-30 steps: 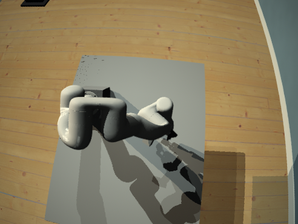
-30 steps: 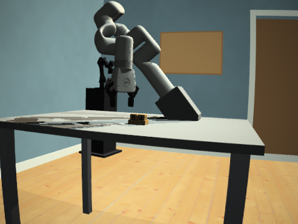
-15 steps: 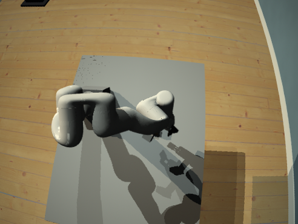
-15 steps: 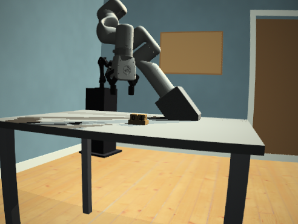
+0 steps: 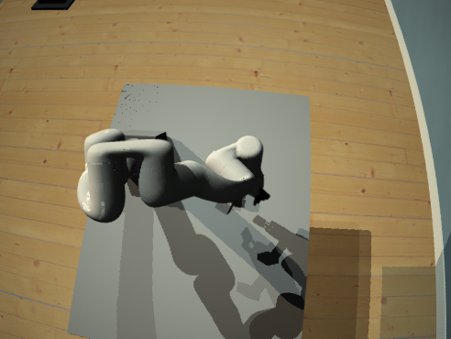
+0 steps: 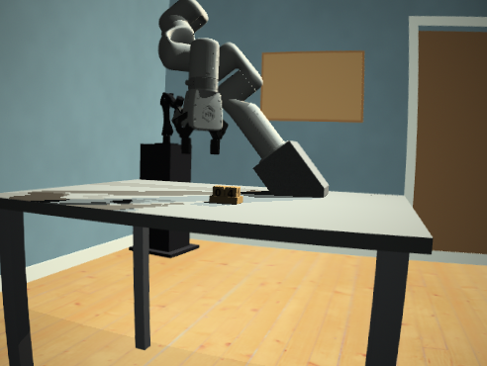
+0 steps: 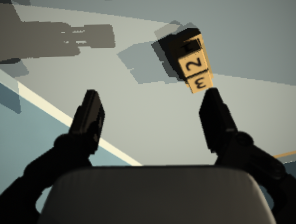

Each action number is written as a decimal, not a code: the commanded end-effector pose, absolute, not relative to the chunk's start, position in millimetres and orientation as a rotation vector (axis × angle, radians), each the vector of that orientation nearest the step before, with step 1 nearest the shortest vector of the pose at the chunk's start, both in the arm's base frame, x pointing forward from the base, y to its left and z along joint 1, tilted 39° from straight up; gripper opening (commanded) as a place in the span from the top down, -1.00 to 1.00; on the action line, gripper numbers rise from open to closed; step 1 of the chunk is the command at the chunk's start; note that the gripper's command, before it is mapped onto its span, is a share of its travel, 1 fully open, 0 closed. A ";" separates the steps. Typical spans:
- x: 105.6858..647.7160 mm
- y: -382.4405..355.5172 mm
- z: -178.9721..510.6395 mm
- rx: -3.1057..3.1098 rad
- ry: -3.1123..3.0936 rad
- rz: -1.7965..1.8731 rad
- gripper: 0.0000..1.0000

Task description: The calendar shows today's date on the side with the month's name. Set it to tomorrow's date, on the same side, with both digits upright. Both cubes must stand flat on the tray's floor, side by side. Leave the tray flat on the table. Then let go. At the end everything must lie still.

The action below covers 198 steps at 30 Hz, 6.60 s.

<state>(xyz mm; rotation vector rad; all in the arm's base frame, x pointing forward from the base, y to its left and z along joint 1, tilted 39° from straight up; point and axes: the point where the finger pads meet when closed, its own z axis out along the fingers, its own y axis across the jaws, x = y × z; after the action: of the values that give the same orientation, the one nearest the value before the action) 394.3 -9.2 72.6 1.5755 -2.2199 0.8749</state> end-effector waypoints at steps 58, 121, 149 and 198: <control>351.6 6.4 33.8 1.985 -1.716 0.727 0.01; 358.0 -24.2 -4.9 1.985 -1.716 0.727 0.01; 358.0 -24.2 -4.9 1.985 -1.716 0.727 0.01; 359.1 -24.0 -4.9 1.985 -1.716 0.727 0.01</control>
<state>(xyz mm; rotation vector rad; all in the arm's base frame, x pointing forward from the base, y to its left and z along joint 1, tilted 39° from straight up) 358.1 -24.7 -5.5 1.9833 -1.7153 0.7243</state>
